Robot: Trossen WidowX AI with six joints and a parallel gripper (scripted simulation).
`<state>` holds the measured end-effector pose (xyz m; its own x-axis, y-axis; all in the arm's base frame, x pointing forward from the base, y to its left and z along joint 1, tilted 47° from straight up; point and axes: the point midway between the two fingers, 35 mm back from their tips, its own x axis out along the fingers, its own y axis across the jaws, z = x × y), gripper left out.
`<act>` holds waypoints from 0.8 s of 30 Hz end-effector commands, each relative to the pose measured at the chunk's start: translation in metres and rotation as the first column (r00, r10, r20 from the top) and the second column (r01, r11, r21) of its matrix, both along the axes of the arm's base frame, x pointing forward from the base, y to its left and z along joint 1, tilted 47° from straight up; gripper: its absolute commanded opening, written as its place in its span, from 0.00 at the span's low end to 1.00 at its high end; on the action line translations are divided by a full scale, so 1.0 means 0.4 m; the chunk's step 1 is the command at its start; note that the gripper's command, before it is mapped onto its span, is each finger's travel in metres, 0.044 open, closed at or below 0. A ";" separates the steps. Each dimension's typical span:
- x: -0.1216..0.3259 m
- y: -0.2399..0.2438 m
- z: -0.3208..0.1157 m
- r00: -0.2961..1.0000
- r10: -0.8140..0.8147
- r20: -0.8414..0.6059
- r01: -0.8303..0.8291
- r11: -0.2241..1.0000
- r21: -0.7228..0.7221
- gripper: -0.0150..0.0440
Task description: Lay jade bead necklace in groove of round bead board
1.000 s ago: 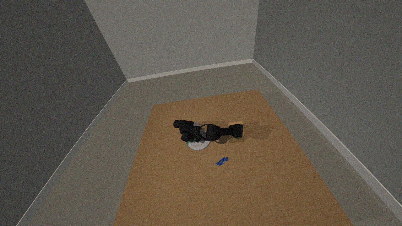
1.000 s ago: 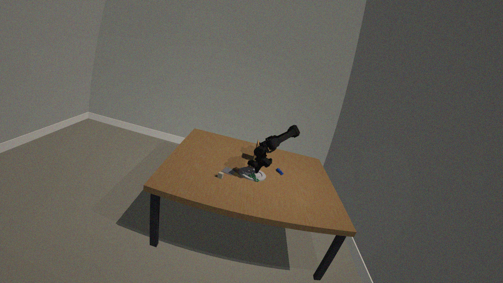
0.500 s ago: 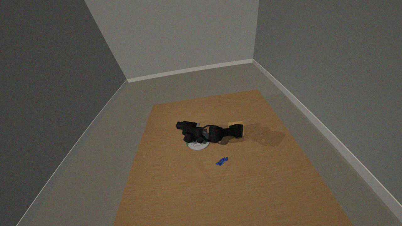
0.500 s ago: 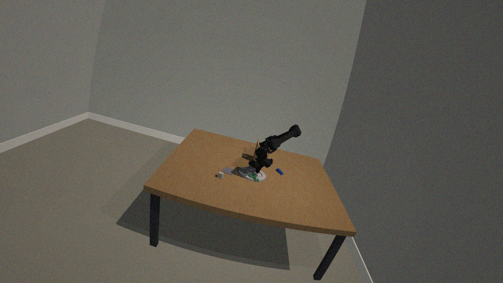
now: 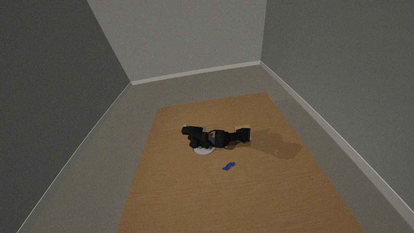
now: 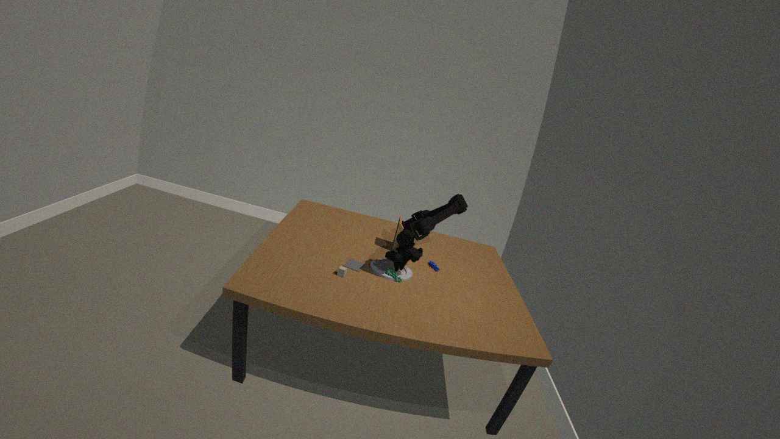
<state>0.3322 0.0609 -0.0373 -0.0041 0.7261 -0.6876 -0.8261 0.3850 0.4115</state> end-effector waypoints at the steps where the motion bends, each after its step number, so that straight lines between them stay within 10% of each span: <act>1: 0.000 0.000 0.001 1.000 0.001 0.001 -0.001 1.000 0.000 0.65; 9: -0.001 -0.021 0.018 1.000 -0.002 -0.003 0.002 1.000 0.001 1.00; 24: -0.007 -0.038 0.029 1.000 -0.004 -0.006 0.004 1.000 0.003 1.00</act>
